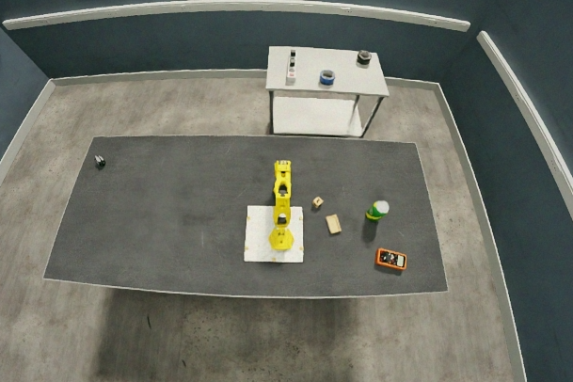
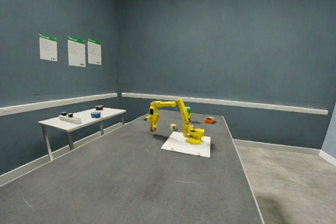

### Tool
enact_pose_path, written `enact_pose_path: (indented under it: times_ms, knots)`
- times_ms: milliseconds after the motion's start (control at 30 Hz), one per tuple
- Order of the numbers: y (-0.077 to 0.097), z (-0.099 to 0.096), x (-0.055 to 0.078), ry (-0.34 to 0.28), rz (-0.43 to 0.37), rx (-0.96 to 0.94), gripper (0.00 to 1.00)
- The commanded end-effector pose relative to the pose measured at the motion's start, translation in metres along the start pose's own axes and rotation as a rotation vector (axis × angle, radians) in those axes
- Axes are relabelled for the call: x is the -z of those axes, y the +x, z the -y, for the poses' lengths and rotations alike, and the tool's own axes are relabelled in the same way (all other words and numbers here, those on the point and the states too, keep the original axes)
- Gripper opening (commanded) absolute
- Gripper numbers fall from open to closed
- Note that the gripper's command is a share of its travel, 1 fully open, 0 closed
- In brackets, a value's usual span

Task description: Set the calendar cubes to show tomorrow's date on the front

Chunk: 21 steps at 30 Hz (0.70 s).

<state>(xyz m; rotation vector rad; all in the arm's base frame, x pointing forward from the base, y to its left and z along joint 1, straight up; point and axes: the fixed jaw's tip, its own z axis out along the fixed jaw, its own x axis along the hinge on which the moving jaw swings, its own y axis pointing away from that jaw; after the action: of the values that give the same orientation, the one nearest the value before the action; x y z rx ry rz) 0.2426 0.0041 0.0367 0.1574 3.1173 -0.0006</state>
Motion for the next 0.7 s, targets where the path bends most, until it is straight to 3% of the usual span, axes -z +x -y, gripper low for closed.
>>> enact_pose_path:
  times_ms: [0, 667]
  knots:
    - [0.0033, -0.0013, -0.0045, 0.001, -0.021, -0.004, 0.0]
    - [0.0034, -0.0013, -0.0112, 0.001, -0.021, -0.004, 0.0]
